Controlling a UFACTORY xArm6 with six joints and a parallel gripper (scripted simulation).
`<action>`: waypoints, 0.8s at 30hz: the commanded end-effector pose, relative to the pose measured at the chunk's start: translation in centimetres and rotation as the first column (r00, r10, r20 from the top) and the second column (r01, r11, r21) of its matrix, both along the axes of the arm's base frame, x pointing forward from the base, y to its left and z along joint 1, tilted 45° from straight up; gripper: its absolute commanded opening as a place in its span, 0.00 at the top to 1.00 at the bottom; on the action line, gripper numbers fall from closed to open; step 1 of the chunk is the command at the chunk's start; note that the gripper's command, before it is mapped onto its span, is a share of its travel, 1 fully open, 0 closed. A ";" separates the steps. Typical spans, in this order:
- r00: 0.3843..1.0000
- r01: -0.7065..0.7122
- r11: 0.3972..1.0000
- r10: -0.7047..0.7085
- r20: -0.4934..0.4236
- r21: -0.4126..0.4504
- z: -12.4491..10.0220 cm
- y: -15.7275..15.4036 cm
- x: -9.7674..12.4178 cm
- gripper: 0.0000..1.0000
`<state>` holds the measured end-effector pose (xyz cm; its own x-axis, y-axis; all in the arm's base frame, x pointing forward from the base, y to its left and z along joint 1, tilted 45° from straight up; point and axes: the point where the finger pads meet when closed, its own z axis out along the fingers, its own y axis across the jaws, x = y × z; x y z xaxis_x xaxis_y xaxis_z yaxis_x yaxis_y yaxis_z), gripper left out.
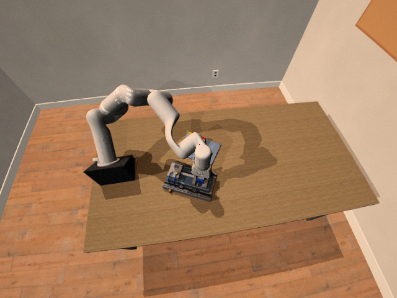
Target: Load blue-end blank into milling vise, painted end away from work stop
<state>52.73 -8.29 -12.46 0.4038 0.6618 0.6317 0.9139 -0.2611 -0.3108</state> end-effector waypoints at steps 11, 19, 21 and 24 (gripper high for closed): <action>1.000 0.002 1.000 -0.002 0.004 -0.002 0.0 -0.1 0.1 1.00; 1.000 0.002 1.000 -0.002 0.004 -0.002 0.0 0.0 0.1 1.00; 1.000 0.002 1.000 -0.002 0.004 -0.002 0.0 0.0 0.1 1.00; 1.000 0.002 1.000 -0.002 0.004 -0.002 -0.1 0.0 0.1 1.00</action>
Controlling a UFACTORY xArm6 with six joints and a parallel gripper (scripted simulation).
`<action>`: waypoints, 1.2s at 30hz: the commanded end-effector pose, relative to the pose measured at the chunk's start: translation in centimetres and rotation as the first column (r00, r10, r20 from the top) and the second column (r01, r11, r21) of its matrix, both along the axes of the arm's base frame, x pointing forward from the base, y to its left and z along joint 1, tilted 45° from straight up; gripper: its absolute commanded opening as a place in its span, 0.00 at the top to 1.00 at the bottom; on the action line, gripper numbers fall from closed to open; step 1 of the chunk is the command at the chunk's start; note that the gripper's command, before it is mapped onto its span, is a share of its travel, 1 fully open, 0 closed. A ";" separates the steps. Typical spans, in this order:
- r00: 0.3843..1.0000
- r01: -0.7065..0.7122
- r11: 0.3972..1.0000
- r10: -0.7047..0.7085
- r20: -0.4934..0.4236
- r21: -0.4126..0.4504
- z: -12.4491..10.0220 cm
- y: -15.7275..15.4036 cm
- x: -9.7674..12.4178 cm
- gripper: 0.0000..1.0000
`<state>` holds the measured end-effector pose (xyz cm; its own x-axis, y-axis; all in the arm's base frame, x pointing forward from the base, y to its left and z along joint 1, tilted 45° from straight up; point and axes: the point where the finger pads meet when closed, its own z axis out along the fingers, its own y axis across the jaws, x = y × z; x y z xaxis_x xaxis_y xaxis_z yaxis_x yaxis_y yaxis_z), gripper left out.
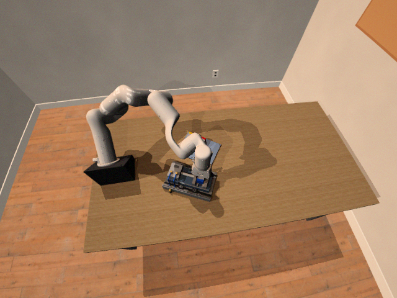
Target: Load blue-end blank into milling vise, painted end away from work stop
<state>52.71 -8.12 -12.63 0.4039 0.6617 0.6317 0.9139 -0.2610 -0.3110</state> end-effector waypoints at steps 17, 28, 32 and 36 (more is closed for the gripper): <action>1.000 0.002 1.000 -0.002 0.004 -0.002 0.0 0.0 0.1 1.00; 1.000 0.002 1.000 -0.002 0.004 -0.002 0.0 0.0 0.1 1.00; 1.000 0.002 1.000 -0.002 0.004 -0.002 -0.1 0.0 0.1 1.00; 1.000 0.002 1.000 -0.002 0.004 -0.002 -0.1 0.1 0.1 1.00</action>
